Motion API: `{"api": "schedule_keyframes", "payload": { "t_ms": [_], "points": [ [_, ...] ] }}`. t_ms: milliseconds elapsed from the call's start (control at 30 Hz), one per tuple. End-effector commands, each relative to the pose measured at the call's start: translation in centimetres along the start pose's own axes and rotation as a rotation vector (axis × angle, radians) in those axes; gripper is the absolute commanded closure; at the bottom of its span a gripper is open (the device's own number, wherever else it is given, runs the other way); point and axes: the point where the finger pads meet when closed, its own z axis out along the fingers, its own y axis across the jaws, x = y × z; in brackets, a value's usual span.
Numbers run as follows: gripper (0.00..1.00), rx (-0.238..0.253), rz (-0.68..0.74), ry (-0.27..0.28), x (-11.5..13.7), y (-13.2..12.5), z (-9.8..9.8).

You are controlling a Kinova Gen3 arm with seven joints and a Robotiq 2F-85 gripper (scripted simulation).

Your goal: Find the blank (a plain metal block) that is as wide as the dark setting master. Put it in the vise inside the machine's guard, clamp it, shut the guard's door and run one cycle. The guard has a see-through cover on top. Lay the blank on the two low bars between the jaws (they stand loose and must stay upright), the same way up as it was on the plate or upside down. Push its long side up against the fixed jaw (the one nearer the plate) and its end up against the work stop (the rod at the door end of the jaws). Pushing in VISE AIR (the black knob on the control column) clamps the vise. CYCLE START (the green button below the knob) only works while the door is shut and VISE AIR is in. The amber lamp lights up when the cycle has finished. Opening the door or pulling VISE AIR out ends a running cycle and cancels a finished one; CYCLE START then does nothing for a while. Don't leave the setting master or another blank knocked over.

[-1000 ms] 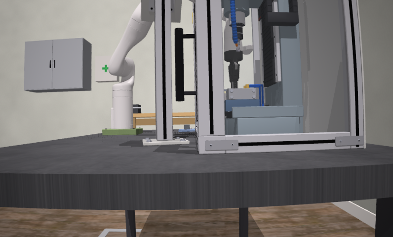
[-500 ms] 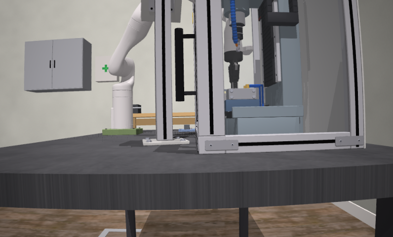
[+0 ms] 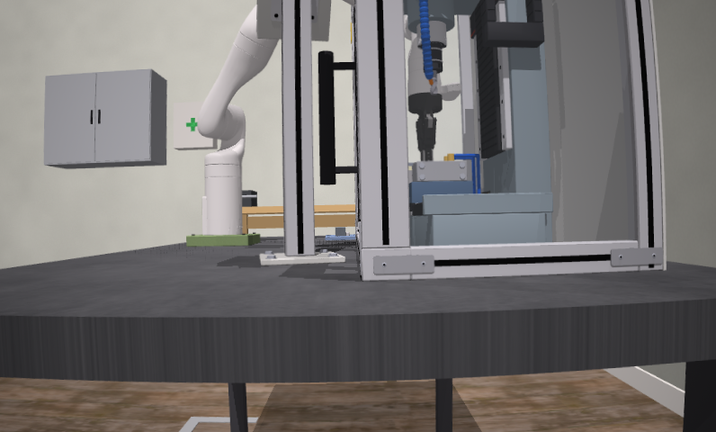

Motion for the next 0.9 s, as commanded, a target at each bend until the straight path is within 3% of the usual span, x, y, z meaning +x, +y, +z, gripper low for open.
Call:
{"api": "schedule_keyframes", "payload": {
  "t_ms": [0,867],
  "points": [
    [0.9,-0.001,0.0,0.002,0.05,-0.07,-0.1],
    [0.9,0.0,0.0,0.002,-0.26,-0.08,-0.09]
  ]
}}
